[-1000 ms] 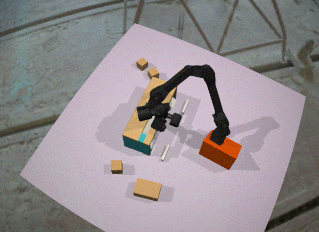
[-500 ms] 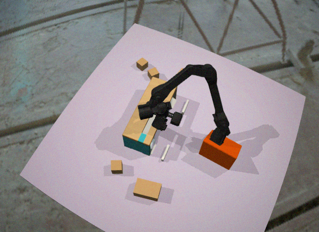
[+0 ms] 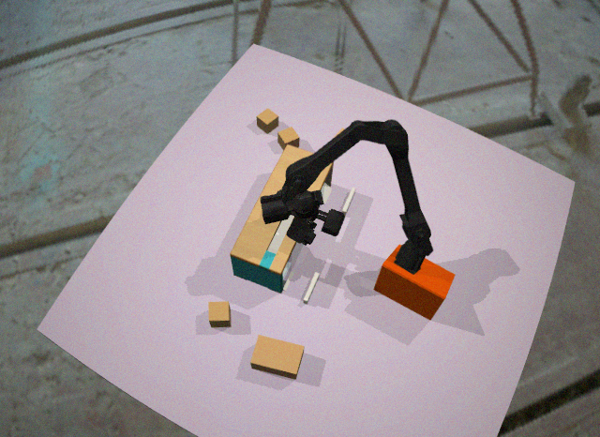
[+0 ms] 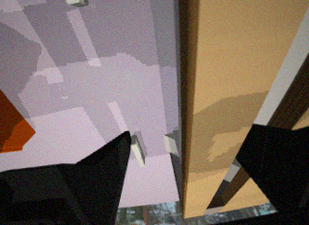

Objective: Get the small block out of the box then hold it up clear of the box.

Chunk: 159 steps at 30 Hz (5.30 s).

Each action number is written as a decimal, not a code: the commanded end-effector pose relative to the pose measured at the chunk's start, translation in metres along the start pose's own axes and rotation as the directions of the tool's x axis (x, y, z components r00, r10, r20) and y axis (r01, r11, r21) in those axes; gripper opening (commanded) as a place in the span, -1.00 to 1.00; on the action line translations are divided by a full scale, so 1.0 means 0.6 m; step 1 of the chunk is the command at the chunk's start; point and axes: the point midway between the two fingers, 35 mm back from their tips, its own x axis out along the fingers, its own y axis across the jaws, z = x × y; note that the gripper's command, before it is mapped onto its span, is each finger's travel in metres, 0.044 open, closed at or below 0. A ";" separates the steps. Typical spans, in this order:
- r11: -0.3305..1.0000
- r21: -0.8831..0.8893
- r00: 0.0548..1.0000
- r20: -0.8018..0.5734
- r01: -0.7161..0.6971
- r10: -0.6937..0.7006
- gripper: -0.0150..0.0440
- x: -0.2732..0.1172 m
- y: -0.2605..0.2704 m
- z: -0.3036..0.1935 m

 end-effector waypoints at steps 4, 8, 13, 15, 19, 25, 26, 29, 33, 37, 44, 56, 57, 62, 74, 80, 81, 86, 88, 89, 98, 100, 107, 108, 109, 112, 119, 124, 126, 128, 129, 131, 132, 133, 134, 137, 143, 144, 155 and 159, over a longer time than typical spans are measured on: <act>1.000 0.001 1.000 -0.001 0.003 -0.003 0.86 0.003 0.000 -0.014; 1.000 0.001 1.000 -0.001 0.003 -0.003 0.86 0.006 0.000 -0.020; 1.000 0.001 1.000 -0.001 0.003 -0.003 0.86 0.008 0.000 -0.028; 1.000 0.001 1.000 -0.002 0.003 -0.003 0.86 0.010 0.000 -0.032; 1.000 0.001 1.000 -0.001 0.003 -0.003 0.86 0.009 -0.001 -0.031; 1.000 0.001 1.000 -0.001 0.003 -0.003 0.86 0.005 -0.001 -0.017; 1.000 0.001 1.000 -0.001 0.003 -0.003 0.86 0.005 -0.001 -0.017; 1.000 0.001 1.000 -0.001 0.003 -0.003 0.86 0.005 -0.001 -0.017; 1.000 0.001 1.000 -0.001 0.003 -0.003 0.86 0.007 -0.001 -0.024; 1.000 0.001 1.000 -0.002 0.003 -0.003 0.86 0.009 -0.001 -0.031; 1.000 0.001 1.000 -0.002 0.003 -0.003 0.86 0.013 -0.001 -0.042; 1.000 0.001 1.000 -0.003 0.003 -0.003 0.86 0.020 -0.002 -0.061; 1.000 0.001 1.000 -0.003 0.003 -0.003 0.86 0.019 -0.002 -0.060; 1.000 0.001 1.000 -0.002 0.003 -0.003 0.86 0.014 -0.002 -0.044; 1.000 0.001 1.000 -0.002 0.003 -0.003 0.86 0.017 -0.002 -0.054; 1.000 0.001 1.000 -0.003 0.003 -0.003 0.86 0.021 -0.002 -0.063; 1.000 0.001 1.000 -0.003 0.003 -0.003 0.86 0.021 -0.002 -0.065; 1.000 0.001 1.000 -0.003 0.003 -0.003 0.86 0.024 -0.002 -0.073; 1.000 0.001 1.000 -0.003 0.003 -0.003 0.86 0.025 -0.002 -0.076; 1.000 0.001 1.000 -0.003 0.003 -0.003 0.86 0.025 -0.002 -0.078; 1.000 0.001 1.000 -0.004 0.003 -0.003 0.86 0.032 -0.002 -0.096; 1.000 0.001 1.000 -0.004 0.003 -0.003 0.86 0.034 -0.002 -0.103; 1.000 0.001 1.000 -0.005 0.003 -0.003 0.86 0.039 -0.003 -0.118; 1.000 0.001 1.000 -0.005 0.003 -0.003 0.86 0.040 -0.003 -0.119; 1.000 0.001 1.000 -0.005 0.003 -0.003 0.86 0.040 -0.003 -0.119; 1.000 0.001 1.000 -0.005 0.003 -0.003 0.86 0.040 -0.003 -0.120; 1.000 0.001 1.000 -0.005 0.003 -0.003 0.86 0.039 -0.002 -0.117; 1.000 0.001 1.000 -0.004 0.003 -0.003 0.86 0.031 0.000 -0.094; 1.000 0.001 1.000 -0.004 0.003 -0.003 0.86 0.031 0.000 -0.094; 1.000 0.001 1.000 -0.004 0.003 -0.003 0.86 0.031 0.000 -0.094; 1.000 0.001 1.000 -0.004 0.003 -0.003 0.86 0.031 0.000 -0.094; 1.000 0.001 1.000 -0.004 0.003 -0.003 0.86 0.033 0.000 -0.098; 1.000 0.001 1.000 -0.004 0.003 -0.003 0.86 0.034 0.000 -0.102; 1.000 0.001 1.000 -0.004 0.003 -0.003 0.86 0.036 0.000 -0.107; 1.000 0.001 1.000 -0.005 0.003 -0.003 0.86 0.038 0.000 -0.113; 1.000 0.001 1.000 -0.005 0.003 -0.003 0.86 0.041 0.000 -0.124; 1.000 0.001 1.000 -0.006 0.003 -0.003 0.86 0.049 0.000 -0.146; 1.000 0.001 1.000 -0.006 0.003 -0.003 0.86 0.050 0.000 -0.149; 1.000 0.001 1.000 -0.008 0.002 -0.002 0.86 0.064 -0.001 -0.190; 1.000 0.001 1.000 -0.008 0.002 -0.002 0.86 0.064 -0.001 -0.192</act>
